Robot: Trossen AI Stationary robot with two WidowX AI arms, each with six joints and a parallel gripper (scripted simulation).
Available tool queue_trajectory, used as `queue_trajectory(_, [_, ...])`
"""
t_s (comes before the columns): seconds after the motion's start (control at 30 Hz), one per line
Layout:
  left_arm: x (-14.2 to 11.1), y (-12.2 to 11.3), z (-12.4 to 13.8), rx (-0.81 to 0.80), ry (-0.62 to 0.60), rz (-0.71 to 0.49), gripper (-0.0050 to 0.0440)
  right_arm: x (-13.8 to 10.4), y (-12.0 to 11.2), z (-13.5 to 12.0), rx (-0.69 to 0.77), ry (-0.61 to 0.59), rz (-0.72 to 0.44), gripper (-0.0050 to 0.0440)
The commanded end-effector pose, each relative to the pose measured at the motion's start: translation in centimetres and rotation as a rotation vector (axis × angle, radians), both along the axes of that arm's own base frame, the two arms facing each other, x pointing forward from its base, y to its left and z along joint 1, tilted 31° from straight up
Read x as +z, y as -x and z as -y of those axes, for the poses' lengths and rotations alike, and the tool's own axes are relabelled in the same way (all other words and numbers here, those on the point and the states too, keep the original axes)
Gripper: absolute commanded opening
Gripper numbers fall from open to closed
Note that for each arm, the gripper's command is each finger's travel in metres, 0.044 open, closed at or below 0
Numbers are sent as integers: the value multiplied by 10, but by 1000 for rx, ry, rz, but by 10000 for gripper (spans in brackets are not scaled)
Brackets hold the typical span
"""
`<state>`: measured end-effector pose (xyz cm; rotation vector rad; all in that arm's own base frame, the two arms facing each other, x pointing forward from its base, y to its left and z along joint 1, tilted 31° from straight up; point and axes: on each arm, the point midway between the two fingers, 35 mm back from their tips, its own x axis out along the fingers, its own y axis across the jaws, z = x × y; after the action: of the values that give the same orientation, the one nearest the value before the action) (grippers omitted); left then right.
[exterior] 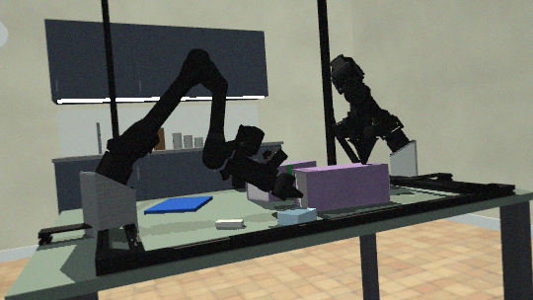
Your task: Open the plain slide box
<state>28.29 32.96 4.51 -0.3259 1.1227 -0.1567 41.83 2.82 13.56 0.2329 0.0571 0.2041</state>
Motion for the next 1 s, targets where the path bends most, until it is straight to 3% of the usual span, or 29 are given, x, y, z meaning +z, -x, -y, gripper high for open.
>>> queue_trajectory(0.0, [-7,-3,4,-2,10,-8,0,3,-6,0,-2,1,0,0])
queue_trajectory(0.5, [-7,-3,4,-2,10,-8,0,12,-24,-2,-2,1,0,0])
queue_trajectory(0.97, [-7,-3,4,-2,10,-8,0,13,-27,-2,-2,1,0,0])
